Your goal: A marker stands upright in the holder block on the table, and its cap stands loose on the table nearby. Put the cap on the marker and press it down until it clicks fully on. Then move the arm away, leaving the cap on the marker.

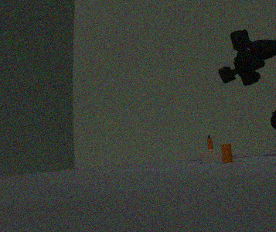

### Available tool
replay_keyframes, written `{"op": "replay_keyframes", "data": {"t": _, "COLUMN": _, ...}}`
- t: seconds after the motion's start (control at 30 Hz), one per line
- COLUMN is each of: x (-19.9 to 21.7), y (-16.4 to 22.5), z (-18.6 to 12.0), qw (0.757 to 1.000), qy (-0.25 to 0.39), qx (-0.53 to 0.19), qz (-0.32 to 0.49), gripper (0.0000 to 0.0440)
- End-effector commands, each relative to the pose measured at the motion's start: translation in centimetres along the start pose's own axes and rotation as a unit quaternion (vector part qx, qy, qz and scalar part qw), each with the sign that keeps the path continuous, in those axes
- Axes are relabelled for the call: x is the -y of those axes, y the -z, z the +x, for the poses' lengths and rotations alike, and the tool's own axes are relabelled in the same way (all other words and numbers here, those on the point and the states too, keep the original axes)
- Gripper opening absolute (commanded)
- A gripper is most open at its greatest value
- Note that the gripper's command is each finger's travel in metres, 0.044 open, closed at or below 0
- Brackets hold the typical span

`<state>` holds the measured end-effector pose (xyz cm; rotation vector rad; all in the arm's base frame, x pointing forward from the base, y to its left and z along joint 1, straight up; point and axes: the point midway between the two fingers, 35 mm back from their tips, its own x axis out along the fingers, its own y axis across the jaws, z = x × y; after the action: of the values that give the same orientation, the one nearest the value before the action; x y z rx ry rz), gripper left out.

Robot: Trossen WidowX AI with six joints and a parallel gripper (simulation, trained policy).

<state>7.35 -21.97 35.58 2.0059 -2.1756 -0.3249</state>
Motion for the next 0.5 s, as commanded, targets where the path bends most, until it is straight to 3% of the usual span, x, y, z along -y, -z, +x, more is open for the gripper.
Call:
{"op": "replay_keyframes", "data": {"t": 0.0, "x": 0.9, "y": 0.1, "z": 0.0, "qw": 1.0, "qy": 0.016, "qx": 0.004, "qz": 0.001, "gripper": 0.0309}}
{"op": "replay_keyframes", "data": {"t": 0.47, "x": 4.4, "y": -0.1, "z": -0.1, "qw": 0.997, "qy": 0.071, "qx": 0.026, "qz": -0.007, "gripper": 0.031}}
